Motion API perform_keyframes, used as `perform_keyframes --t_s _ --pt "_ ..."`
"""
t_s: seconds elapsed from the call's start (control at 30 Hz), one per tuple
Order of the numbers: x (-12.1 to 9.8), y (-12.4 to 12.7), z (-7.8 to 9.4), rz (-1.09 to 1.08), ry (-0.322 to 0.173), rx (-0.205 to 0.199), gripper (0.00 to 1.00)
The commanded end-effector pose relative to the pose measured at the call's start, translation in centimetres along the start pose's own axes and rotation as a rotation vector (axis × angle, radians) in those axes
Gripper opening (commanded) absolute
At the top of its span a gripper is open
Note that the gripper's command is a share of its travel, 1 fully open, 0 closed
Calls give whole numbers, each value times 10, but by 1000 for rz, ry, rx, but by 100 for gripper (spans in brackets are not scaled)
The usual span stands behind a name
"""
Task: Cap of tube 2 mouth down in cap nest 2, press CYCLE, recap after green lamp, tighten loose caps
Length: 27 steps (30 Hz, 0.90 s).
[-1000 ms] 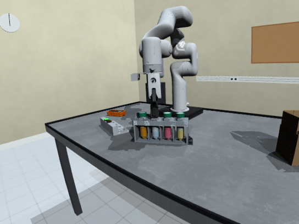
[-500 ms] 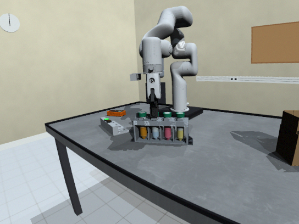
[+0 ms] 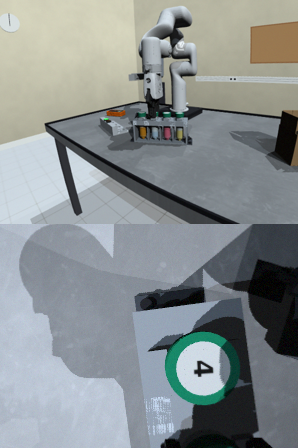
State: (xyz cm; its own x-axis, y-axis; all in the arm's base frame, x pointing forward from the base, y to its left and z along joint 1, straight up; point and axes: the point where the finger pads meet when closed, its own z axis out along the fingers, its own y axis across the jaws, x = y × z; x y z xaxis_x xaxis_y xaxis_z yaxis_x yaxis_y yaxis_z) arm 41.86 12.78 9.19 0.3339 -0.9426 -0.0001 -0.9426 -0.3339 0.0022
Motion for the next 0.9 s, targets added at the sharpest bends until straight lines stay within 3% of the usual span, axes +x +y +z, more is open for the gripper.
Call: perform_keyframes --t_s 0.0,0.23,0.27,0.6,0.7,0.8,0.87 --pt "0 -2 -2 97 0 6 0" --pt "0 -2 -2 126 0 6 0" --pt "0 -2 -2 126 0 6 46" --pt "0 -2 -2 126 0 6 46" --pt "0 -2 -3 -124 1 6 46" --pt "0 -2 -3 -173 1 6 46" --pt "0 -2 -3 -336 1 6 46"
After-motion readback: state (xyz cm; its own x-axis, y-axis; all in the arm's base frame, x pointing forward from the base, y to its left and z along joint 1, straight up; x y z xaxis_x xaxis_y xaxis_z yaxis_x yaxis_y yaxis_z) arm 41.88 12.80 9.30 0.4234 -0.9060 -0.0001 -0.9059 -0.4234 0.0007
